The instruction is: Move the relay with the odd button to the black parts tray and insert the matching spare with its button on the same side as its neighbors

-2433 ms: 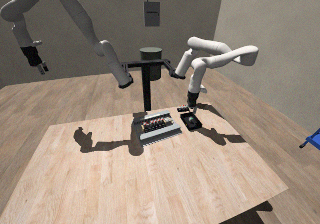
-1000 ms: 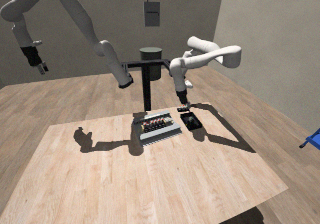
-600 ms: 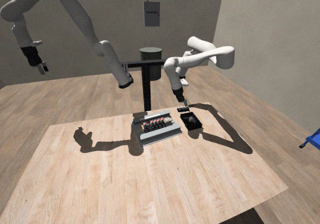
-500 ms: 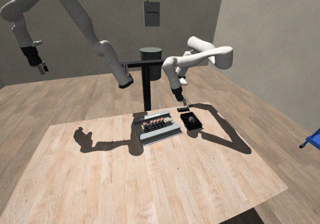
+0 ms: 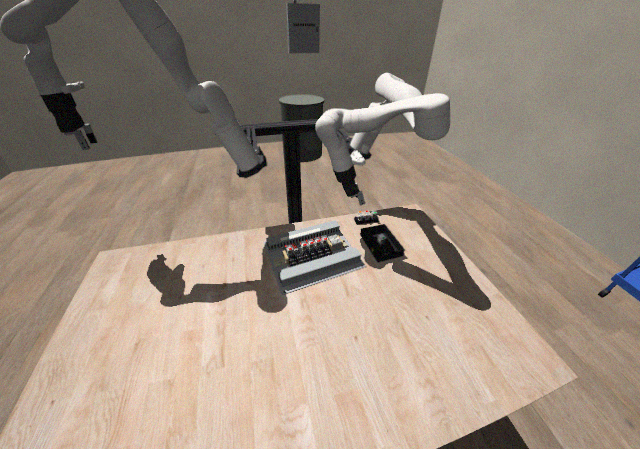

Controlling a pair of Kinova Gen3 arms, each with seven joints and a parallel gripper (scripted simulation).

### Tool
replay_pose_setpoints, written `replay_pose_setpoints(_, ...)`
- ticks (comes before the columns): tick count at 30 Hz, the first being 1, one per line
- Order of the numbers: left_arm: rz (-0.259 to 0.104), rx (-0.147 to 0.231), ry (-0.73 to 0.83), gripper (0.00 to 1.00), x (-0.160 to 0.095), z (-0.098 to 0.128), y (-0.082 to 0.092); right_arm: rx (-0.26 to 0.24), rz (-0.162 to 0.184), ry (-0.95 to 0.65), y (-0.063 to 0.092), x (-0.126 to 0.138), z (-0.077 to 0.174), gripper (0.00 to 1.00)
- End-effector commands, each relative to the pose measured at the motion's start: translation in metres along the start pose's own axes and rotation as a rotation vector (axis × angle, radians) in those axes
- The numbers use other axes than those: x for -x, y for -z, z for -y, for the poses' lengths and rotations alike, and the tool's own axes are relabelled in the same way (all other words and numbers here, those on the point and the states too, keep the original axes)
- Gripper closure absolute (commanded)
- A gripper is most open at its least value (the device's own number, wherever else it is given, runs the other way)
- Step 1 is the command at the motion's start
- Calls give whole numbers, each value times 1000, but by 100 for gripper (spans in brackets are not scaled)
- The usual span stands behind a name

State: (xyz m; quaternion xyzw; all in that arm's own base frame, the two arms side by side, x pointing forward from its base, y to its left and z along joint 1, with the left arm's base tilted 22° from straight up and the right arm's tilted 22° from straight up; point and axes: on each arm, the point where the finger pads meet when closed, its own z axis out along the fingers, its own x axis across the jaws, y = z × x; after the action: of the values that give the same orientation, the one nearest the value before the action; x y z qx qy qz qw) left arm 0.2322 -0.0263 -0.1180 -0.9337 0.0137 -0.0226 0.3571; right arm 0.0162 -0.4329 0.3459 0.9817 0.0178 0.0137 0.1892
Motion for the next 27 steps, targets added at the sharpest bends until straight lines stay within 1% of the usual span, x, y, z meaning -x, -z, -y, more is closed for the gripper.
replay_pose_setpoints(1, -2, 1, 1, 0, 14, -6, 5, 1, 0, 0, 0, 0, 0, 0)
replay_pose_setpoints(6, -2, 1, 1, 0, 30, -13, 9, 1, 0, 0, 0, 0, 0, 0)
replay_pose_setpoints(23, -2, 1, 1, 0, 45, -20, 14, 1, 0, 0, 0, 0, 0, 0)
replay_pose_setpoints(27, -2, 1, 1, 0, 44, -19, 14, 1, 0, 0, 0, 0, 0, 0)
